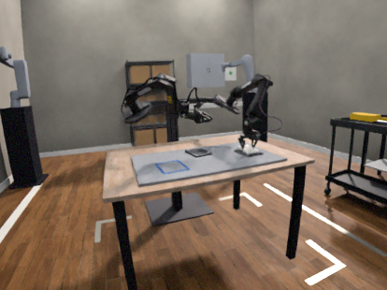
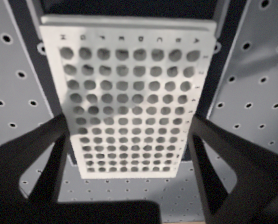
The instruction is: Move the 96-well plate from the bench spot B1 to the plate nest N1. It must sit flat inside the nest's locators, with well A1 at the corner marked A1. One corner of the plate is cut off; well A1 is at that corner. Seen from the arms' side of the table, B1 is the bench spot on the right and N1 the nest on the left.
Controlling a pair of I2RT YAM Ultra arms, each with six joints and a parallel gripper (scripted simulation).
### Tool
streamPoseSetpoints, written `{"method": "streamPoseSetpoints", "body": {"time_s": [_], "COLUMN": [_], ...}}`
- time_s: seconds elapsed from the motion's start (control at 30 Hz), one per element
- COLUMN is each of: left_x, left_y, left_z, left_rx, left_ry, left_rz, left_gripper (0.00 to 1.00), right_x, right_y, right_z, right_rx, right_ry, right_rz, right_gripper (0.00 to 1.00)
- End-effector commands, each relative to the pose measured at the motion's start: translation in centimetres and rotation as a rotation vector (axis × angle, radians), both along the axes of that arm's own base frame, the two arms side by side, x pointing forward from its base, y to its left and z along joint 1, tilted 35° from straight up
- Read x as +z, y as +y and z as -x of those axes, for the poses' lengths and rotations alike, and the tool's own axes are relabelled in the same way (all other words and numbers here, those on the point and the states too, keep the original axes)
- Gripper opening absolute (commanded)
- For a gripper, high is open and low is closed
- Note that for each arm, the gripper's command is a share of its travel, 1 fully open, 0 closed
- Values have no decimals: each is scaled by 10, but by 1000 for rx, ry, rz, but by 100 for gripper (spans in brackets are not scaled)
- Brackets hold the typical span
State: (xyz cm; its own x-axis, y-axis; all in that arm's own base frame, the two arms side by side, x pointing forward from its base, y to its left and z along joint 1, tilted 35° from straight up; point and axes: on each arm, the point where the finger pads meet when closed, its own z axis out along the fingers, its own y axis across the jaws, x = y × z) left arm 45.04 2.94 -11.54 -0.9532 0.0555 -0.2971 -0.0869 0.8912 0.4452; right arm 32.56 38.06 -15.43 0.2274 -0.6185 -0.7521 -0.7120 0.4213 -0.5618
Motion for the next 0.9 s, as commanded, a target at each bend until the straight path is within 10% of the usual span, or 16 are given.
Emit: {"method": "streamPoseSetpoints", "body": {"time_s": [0.0, 0.87], "left_x": [17, 7], "left_y": [-10, -4], "left_z": [-15, -14], "left_rx": [-27, 3], "left_ry": [-32, -56], "left_rz": [2, -9], "left_gripper": [79, 79], "right_x": [11, 11], "right_y": [11, 11], "right_z": [0, 0], "right_rx": [18, 18], "right_ry": [-17, -17], "right_rz": [-25, -25], "right_gripper": [100, 100]}}
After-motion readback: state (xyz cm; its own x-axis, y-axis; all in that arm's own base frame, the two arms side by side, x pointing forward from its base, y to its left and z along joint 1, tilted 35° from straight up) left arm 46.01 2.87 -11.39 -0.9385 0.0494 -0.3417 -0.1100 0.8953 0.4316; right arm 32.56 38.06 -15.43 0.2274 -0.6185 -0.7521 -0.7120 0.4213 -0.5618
